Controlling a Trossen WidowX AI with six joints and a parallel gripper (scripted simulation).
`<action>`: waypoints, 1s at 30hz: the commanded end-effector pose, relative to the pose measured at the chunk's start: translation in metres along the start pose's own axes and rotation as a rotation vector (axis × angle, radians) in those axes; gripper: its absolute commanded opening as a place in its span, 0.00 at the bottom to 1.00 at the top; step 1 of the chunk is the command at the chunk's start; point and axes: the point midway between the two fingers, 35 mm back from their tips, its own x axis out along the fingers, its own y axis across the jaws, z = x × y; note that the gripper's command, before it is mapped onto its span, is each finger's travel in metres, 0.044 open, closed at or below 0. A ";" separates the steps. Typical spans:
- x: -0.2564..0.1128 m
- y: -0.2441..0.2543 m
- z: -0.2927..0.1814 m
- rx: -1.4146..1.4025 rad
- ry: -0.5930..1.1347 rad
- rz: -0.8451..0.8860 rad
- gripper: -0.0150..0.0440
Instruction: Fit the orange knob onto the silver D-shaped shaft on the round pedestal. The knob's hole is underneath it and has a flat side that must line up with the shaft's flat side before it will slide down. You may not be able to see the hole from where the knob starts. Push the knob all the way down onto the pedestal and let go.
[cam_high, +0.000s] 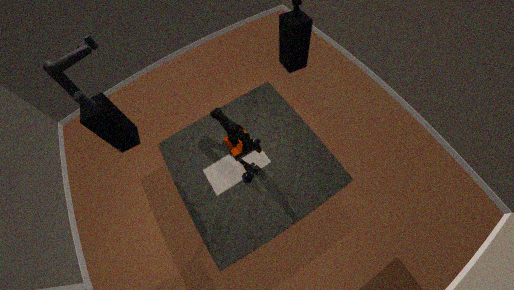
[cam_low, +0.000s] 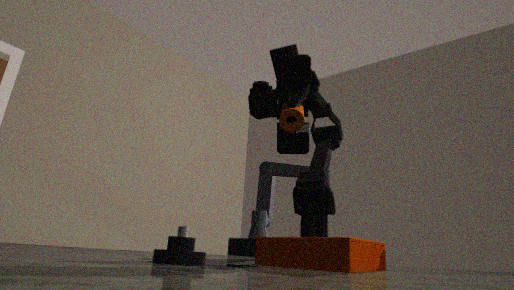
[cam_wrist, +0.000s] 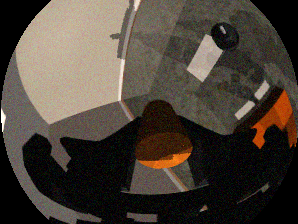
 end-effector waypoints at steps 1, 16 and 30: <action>0.000 0.001 0.001 -0.001 -0.004 0.003 0.25; -0.002 0.003 0.001 -0.010 -0.004 0.009 0.25; 0.019 -0.010 0.001 -0.009 -0.005 -0.237 0.25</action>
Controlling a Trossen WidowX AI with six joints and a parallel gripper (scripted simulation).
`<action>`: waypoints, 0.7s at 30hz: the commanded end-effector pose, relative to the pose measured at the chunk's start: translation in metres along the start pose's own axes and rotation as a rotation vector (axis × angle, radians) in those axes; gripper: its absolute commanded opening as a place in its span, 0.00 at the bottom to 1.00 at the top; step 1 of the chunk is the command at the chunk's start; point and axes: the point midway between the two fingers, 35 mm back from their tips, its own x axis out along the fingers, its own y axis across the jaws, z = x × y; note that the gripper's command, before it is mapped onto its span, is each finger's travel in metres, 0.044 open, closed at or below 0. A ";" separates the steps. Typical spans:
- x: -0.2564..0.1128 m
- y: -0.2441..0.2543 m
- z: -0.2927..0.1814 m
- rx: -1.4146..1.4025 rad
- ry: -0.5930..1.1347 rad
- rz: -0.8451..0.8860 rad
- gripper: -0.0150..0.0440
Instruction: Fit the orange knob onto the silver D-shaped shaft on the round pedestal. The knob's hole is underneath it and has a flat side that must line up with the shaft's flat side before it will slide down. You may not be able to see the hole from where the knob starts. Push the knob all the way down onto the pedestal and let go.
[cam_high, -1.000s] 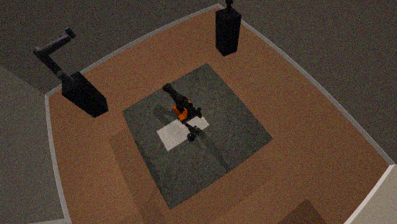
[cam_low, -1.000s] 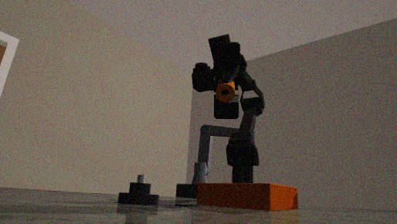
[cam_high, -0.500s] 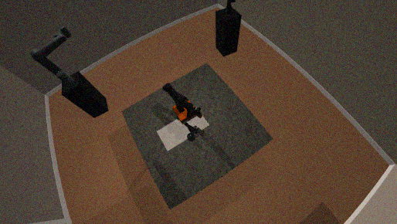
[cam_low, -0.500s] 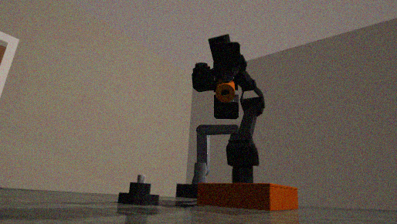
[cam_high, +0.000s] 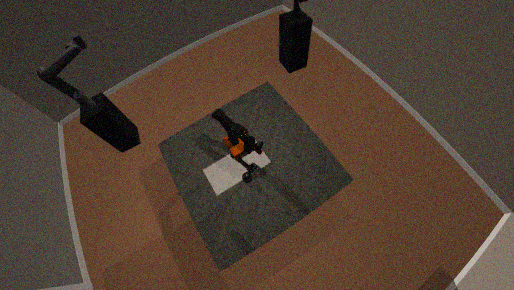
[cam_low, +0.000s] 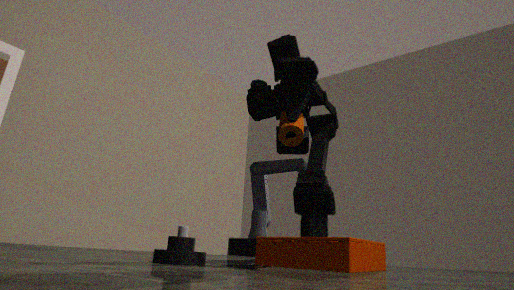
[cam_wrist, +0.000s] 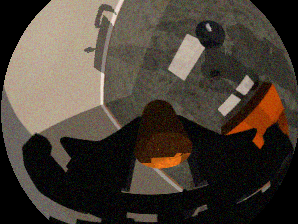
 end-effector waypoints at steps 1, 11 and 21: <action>0.004 0.001 0.000 -0.008 -0.004 -0.054 0.25; 0.022 -0.006 0.000 -0.007 -0.004 -0.244 0.25; 0.040 -0.013 0.000 -0.005 -0.004 -0.424 0.25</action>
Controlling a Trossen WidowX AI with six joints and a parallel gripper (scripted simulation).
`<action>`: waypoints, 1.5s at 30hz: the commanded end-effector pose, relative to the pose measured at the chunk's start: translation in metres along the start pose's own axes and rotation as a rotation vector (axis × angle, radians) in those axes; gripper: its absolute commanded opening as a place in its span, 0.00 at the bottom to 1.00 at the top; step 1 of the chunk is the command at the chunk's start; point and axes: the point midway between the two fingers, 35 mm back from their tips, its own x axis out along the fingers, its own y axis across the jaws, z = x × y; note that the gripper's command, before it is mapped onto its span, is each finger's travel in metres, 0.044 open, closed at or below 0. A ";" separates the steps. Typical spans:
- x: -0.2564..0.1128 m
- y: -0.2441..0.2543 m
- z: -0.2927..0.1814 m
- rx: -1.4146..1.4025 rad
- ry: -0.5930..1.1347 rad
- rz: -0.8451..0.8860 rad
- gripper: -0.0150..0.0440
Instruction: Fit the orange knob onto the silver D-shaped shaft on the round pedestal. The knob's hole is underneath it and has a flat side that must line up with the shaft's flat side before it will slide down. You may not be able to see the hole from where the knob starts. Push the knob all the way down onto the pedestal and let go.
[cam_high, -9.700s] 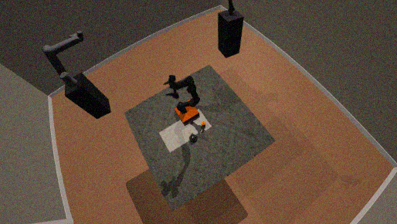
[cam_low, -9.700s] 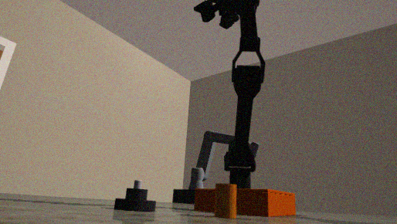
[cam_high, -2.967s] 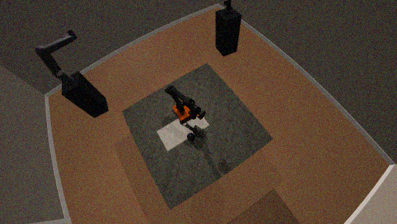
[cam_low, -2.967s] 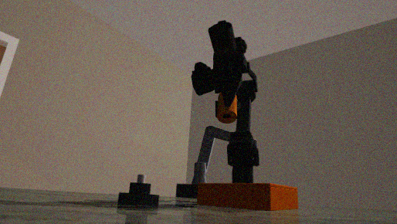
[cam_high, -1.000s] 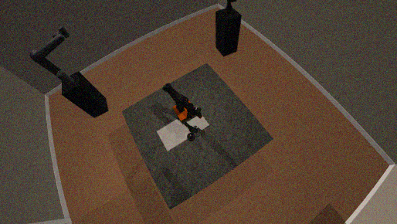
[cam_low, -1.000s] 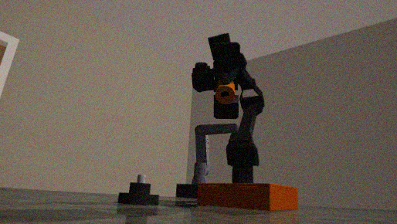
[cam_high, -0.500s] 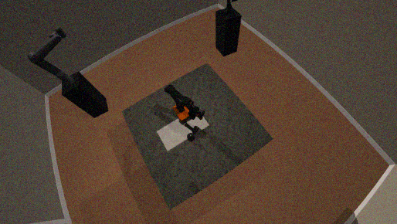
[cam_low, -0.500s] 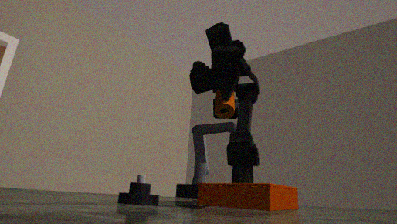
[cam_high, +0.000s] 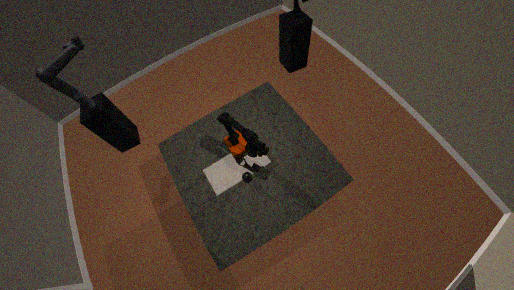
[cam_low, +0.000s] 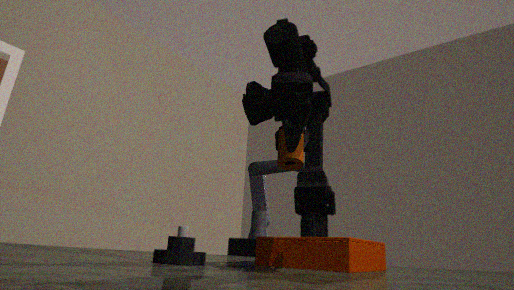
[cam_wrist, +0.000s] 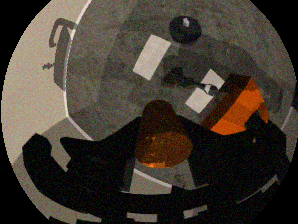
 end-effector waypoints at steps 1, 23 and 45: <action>0.004 0.002 0.000 0.002 -0.004 -0.051 0.25; 0.083 -0.002 0.002 0.004 -0.006 -0.234 0.25; 0.160 -0.018 0.001 0.007 -0.008 -0.268 0.25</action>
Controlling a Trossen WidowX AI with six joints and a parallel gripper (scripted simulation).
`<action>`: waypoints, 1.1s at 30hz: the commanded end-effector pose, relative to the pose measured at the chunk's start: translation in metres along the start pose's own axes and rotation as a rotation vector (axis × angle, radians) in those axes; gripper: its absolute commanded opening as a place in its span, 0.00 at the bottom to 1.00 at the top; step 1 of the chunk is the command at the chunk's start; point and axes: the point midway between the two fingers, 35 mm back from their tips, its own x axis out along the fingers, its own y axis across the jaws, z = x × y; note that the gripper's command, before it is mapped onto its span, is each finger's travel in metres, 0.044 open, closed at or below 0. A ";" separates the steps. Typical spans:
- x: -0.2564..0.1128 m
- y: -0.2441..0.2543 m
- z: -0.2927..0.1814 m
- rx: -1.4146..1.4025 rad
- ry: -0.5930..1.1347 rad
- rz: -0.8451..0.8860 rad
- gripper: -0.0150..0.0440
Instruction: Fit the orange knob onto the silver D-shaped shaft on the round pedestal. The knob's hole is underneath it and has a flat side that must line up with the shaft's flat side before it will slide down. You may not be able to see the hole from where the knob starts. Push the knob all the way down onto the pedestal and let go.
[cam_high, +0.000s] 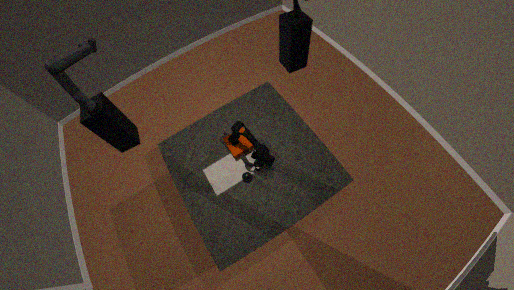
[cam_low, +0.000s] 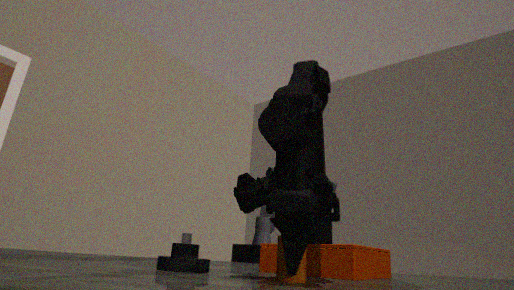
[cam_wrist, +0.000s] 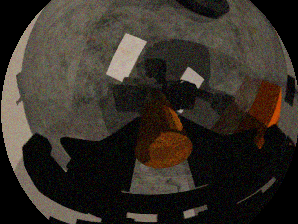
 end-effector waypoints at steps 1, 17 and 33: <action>0.000 0.000 0.000 0.000 0.000 0.000 0.30; 0.000 0.000 0.000 0.000 0.000 0.000 0.66; -0.081 0.000 -0.001 0.004 -0.005 0.002 1.00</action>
